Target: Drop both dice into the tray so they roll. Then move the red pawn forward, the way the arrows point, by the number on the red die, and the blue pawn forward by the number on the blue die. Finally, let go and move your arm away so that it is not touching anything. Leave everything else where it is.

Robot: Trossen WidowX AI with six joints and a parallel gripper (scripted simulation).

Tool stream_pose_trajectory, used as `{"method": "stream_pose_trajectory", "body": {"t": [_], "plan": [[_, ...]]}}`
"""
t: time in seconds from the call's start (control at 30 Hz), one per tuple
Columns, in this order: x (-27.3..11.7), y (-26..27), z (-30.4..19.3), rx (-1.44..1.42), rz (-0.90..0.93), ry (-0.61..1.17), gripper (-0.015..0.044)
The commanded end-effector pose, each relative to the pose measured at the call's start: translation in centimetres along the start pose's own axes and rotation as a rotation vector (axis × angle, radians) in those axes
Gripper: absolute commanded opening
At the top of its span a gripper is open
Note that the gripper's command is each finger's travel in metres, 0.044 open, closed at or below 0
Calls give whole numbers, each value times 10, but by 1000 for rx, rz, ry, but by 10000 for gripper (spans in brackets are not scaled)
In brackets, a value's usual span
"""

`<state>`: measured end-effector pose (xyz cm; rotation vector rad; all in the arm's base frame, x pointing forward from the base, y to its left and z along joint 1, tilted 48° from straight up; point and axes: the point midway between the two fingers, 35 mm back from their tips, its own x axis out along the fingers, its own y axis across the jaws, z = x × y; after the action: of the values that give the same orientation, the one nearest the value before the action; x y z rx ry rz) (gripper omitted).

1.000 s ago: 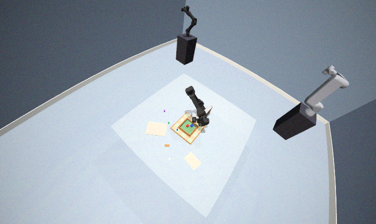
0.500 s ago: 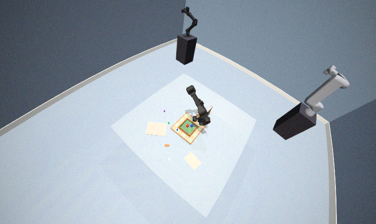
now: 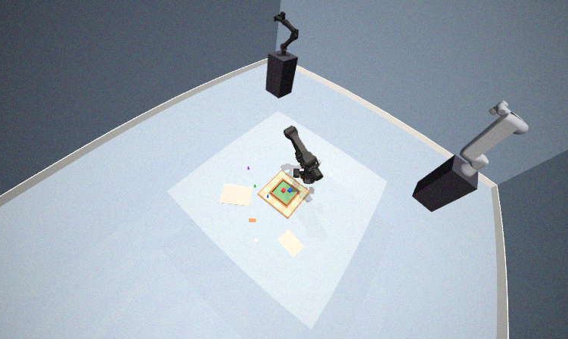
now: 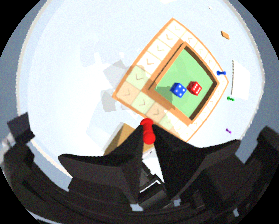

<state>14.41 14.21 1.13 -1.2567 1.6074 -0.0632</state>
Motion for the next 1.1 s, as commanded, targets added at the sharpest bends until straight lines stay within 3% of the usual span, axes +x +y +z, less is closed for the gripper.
{"method": "stream_pose_trajectory", "body": {"t": [0.0, 1.07], "plan": [[-12, 0, -3, 6, 5, -3, 0], [36, -142, -7, -6, 32, -46, 0]]}}
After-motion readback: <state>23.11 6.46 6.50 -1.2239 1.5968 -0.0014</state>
